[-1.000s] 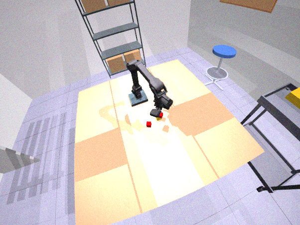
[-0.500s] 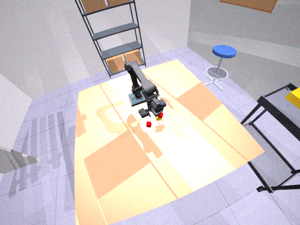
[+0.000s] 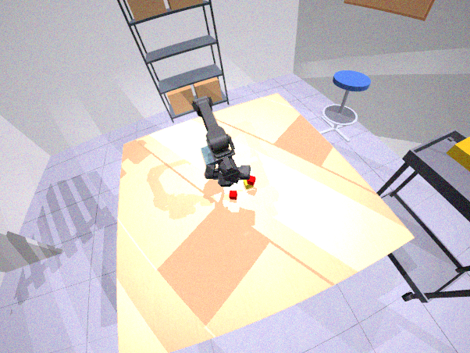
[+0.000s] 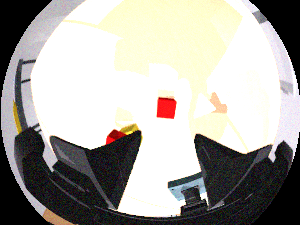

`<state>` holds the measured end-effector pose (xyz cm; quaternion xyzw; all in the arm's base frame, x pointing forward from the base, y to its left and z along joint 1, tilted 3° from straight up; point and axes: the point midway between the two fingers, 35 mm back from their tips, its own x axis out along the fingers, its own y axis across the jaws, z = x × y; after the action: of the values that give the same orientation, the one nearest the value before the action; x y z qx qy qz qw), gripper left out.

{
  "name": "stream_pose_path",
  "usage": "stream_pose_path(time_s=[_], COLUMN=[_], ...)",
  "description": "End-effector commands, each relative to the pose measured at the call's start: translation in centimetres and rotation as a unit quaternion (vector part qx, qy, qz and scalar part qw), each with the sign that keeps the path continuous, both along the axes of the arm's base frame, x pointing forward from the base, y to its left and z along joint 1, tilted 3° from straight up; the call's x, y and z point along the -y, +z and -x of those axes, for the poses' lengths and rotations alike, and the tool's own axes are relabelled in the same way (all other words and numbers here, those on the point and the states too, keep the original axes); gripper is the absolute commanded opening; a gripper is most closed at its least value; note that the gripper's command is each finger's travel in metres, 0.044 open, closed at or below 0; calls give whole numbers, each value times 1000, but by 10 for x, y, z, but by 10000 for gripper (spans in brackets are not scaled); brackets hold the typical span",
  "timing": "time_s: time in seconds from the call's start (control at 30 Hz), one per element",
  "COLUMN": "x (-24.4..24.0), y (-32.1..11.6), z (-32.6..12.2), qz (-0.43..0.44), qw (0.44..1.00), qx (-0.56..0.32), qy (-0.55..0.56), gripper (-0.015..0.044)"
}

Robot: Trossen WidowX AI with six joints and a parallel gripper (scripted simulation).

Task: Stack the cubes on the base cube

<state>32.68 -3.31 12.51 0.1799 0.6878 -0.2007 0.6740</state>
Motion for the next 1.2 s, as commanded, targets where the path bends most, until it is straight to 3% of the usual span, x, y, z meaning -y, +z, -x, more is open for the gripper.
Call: stream_pose_path(time_s=[0.0, 0.33, 1.17], x=[3, 5, 5], y=[3, -58, -90], z=[-1, 0, 1], qz=[3, 3, 3], qw=[1000, 1000, 1000], qx=[3, 3, 3], qy=[-13, -13, -13], gripper=[265, 265, 265])
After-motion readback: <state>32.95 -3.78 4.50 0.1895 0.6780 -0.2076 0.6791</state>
